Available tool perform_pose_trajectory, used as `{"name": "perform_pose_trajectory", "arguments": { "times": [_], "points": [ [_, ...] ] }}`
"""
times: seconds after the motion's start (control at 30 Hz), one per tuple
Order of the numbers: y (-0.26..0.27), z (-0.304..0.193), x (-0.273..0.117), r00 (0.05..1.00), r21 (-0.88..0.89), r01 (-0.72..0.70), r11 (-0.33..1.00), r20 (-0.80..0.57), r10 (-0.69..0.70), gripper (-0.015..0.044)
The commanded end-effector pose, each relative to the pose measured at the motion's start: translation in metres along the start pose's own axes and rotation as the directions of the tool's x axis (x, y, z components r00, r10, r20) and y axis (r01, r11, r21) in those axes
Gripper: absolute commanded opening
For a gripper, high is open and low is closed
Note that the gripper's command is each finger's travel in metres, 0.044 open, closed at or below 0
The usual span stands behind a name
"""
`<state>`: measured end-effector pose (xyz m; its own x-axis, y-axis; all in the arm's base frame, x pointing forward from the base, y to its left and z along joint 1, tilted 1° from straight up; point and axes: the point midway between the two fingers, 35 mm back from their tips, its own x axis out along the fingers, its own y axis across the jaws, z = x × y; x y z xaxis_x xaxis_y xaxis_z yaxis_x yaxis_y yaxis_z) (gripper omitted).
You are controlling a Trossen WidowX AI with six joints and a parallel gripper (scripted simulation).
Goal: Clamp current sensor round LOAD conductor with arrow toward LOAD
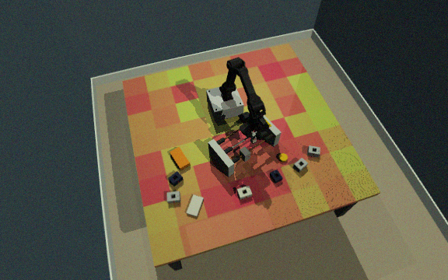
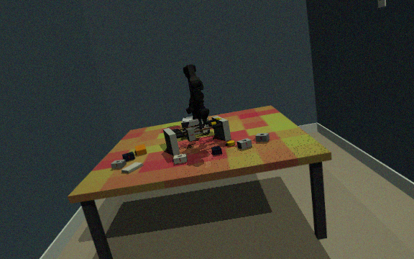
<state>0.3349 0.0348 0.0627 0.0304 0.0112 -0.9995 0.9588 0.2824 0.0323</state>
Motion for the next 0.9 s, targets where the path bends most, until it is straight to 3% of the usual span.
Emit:
{"name": "perform_pose_trajectory", "arguments": {
  "times": [0.0,0.87],
  "points": [
    [-0.005,0.001,0.026,0.999,0.0,0.048,0.999,-0.004,-0.048,0.044],
    [-0.007,0.001,0.056,0.999,0.0,0.048,0.999,-0.005,-0.048,0.044]
  ]
}}
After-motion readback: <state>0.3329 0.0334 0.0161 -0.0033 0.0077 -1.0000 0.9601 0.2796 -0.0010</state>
